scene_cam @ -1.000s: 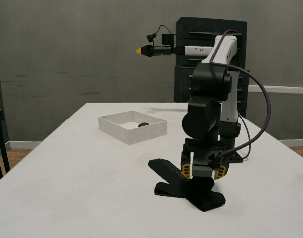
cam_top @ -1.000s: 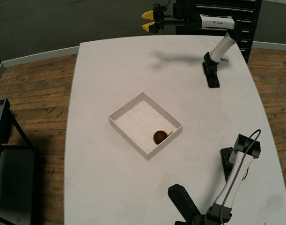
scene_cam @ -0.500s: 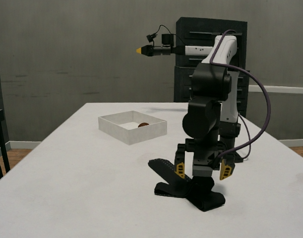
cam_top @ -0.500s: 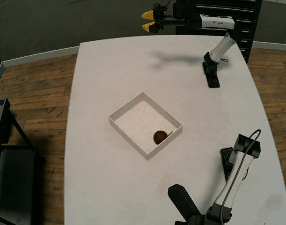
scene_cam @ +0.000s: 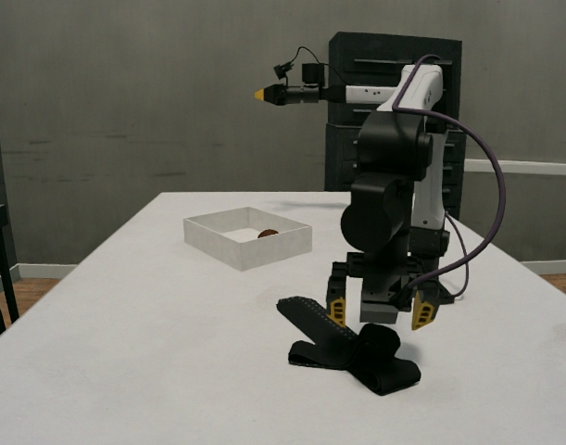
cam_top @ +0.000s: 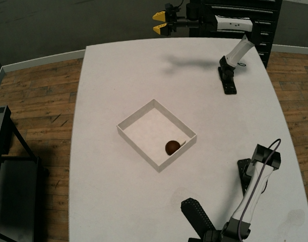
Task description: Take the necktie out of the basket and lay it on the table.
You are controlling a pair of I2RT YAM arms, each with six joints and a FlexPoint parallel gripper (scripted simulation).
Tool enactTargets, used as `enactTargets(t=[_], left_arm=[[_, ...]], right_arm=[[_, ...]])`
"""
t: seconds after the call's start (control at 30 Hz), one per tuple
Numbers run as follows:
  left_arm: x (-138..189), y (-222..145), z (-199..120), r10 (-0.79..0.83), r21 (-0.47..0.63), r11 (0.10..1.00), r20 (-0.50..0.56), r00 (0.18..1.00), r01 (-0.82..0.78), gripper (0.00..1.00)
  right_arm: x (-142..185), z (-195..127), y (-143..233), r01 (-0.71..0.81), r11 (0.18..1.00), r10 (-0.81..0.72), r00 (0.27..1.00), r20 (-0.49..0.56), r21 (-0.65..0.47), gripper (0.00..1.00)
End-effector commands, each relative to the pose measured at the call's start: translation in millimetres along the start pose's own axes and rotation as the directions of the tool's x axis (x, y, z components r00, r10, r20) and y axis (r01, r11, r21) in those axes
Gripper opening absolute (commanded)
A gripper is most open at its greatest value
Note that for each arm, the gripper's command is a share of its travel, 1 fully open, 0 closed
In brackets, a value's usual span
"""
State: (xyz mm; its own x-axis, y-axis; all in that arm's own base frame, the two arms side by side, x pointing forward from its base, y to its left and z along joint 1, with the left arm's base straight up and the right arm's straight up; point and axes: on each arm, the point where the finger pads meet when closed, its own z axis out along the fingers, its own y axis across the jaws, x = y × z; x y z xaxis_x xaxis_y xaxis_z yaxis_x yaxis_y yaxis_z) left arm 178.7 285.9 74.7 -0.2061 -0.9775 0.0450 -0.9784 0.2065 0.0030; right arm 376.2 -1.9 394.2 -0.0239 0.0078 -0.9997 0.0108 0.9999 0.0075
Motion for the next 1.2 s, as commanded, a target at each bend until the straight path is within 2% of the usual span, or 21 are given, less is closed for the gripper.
enactTargets(t=[0.0,0.6,1.17], left_arm=[[-3.7,-0.2,-19.3,0.008,-0.004,1.0,0.021,1.0,-0.008,1.0],[-2.8,-0.5,-69.9,0.008,-0.004,1.0,0.021,1.0,-0.008,1.0],[-1.6,-1.5,-88.1,0.012,-0.001,1.0,0.025,1.0,-0.012,1.0]], right_arm=[[-0.7,0.0,0.0,0.0,1.0,0.0,1.0,0.003,0.0,1.0],[-0.7,0.0,0.0,0.0,1.0,0.0,1.0,0.003,0.0,1.0],[-0.7,0.0,0.0,0.0,1.0,0.0,1.0,0.003,0.0,1.0]])
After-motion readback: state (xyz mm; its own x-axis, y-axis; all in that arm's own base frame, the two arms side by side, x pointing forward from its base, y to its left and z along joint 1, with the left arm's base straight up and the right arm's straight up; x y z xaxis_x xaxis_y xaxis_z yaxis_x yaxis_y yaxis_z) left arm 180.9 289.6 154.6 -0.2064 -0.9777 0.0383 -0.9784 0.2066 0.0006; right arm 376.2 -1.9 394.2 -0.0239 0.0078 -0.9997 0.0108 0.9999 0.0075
